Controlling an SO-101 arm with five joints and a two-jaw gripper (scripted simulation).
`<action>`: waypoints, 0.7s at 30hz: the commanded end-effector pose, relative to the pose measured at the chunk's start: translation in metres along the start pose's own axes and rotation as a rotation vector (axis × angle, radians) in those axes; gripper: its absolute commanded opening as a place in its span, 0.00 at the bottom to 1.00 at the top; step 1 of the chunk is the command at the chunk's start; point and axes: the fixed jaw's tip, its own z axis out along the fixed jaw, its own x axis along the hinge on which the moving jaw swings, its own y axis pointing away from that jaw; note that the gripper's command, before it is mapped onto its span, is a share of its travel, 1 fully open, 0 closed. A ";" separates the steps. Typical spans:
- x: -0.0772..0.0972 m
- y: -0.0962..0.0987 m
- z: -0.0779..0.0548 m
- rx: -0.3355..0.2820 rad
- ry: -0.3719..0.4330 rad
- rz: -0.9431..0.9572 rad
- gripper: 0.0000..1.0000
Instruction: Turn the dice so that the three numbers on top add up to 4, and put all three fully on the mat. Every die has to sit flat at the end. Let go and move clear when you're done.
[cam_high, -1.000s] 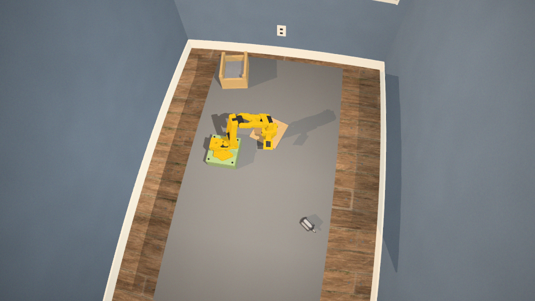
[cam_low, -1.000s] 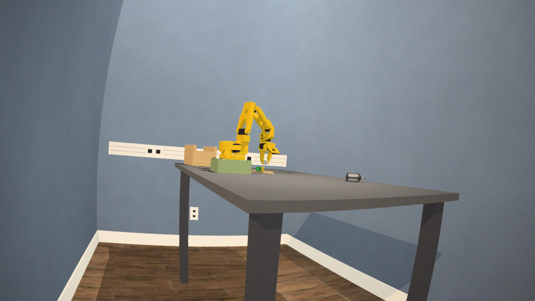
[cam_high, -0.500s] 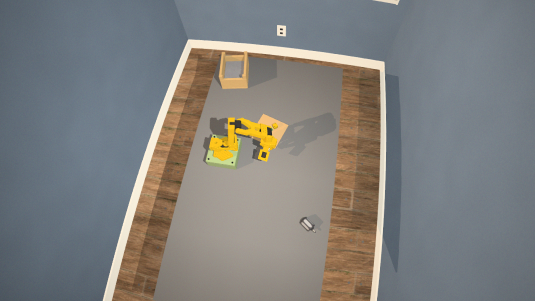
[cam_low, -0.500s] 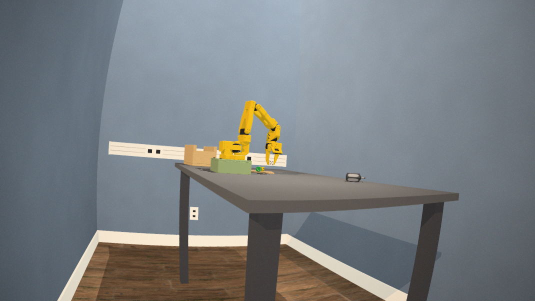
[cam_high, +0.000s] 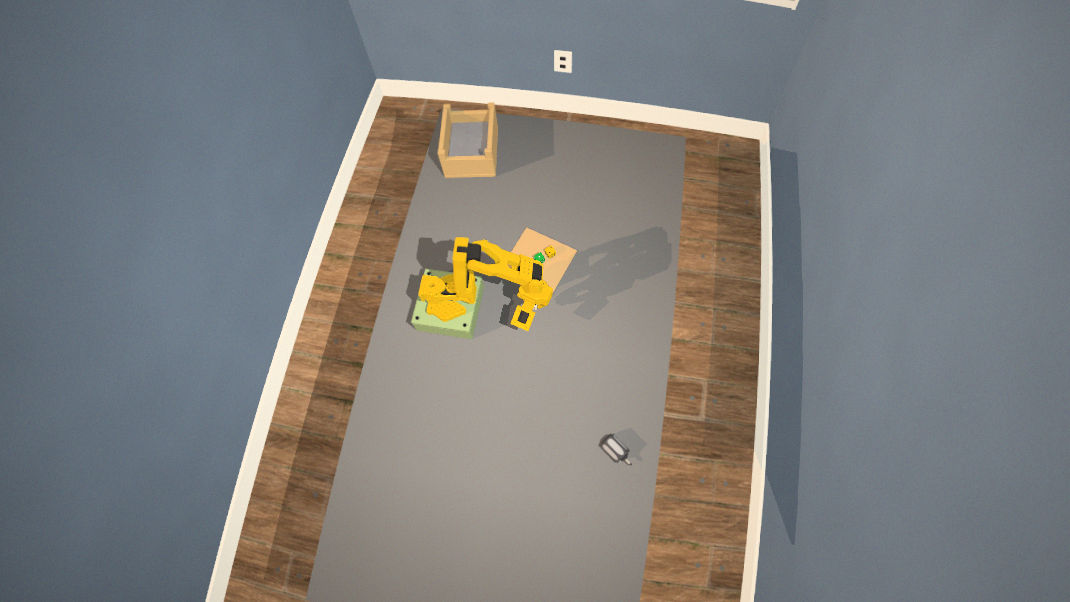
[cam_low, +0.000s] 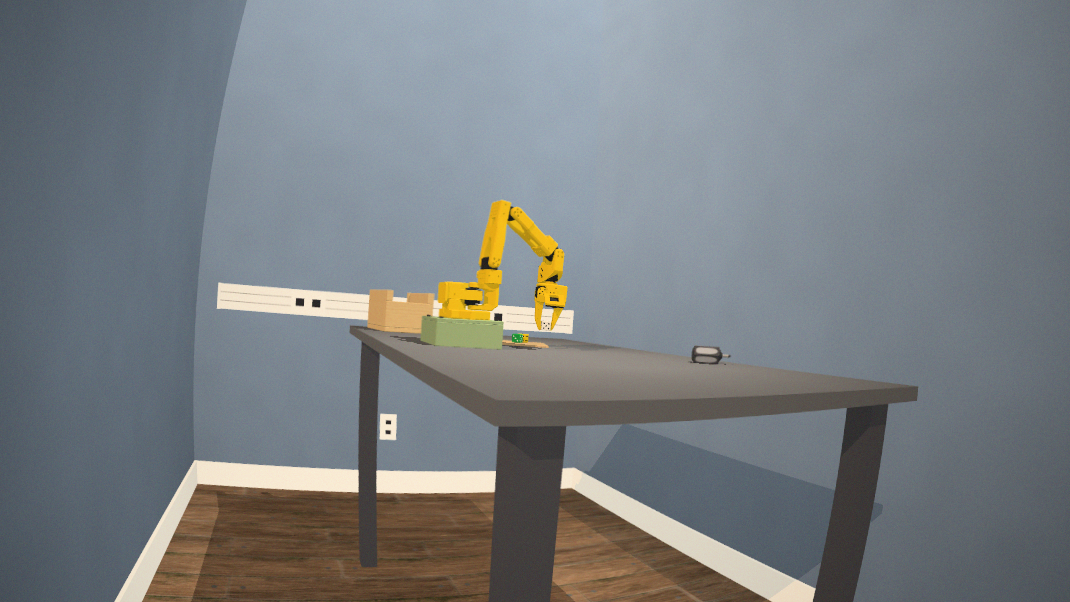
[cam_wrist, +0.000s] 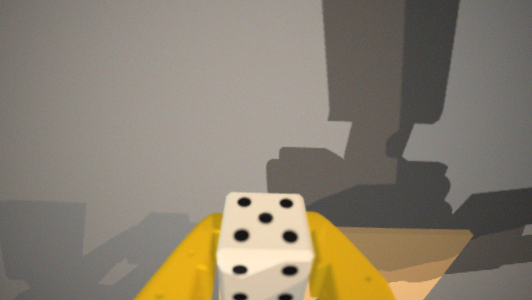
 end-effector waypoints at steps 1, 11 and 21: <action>-0.001 0.001 -0.002 -0.018 0.009 -0.001 0.00; -0.001 0.001 -0.002 -0.018 0.009 0.033 0.00; -0.002 0.001 -0.002 -0.017 0.010 0.149 0.00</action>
